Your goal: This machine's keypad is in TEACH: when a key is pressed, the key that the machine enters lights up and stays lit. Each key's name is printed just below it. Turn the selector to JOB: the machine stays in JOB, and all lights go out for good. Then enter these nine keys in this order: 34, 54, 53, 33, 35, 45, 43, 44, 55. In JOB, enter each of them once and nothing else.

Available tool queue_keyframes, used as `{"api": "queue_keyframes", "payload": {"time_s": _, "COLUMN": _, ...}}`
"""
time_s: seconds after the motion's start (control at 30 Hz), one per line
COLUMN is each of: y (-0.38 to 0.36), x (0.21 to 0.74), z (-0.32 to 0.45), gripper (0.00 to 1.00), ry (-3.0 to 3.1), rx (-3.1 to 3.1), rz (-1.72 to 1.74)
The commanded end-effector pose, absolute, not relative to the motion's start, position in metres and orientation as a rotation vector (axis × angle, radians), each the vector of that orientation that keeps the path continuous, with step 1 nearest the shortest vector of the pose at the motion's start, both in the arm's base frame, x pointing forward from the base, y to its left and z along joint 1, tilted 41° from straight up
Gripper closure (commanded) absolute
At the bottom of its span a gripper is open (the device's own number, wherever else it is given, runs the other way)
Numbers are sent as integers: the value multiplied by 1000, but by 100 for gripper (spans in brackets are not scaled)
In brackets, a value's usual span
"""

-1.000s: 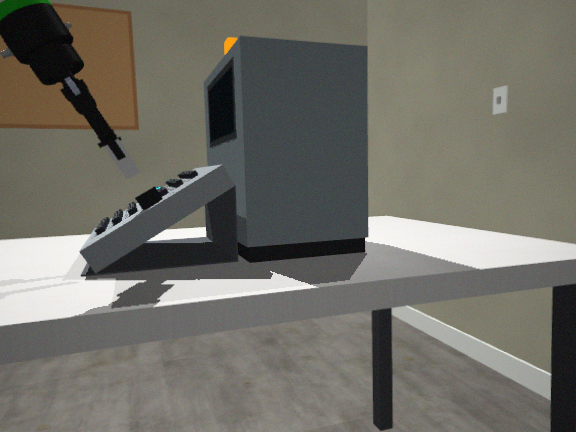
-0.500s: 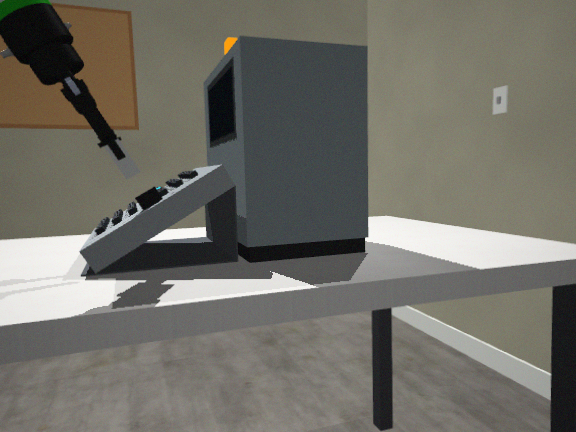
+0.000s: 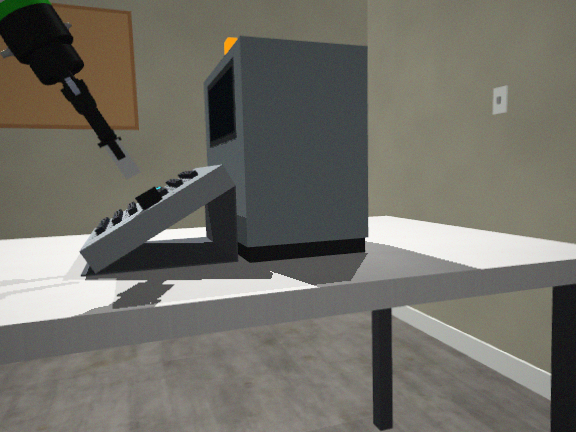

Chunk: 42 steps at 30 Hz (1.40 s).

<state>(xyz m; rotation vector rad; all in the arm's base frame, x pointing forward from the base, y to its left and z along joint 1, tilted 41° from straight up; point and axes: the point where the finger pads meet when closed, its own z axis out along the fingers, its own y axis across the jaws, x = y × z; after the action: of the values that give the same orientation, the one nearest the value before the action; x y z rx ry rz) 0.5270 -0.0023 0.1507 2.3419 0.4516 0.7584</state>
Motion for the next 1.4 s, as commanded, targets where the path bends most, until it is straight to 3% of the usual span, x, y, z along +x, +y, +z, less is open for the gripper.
{"api": "queue_keyframes", "payload": {"time_s": 0.0, "y": -2, "x": 527, "z": 151, "gripper": 67, "ry": 452, "rx": 2342, "rz": 759}}
{"api": "queue_keyframes", "payload": {"time_s": 1.37, "y": -9, "x": 536, "z": 141, "gripper": 67, "ry": 452, "rx": 2342, "rz": 759}}
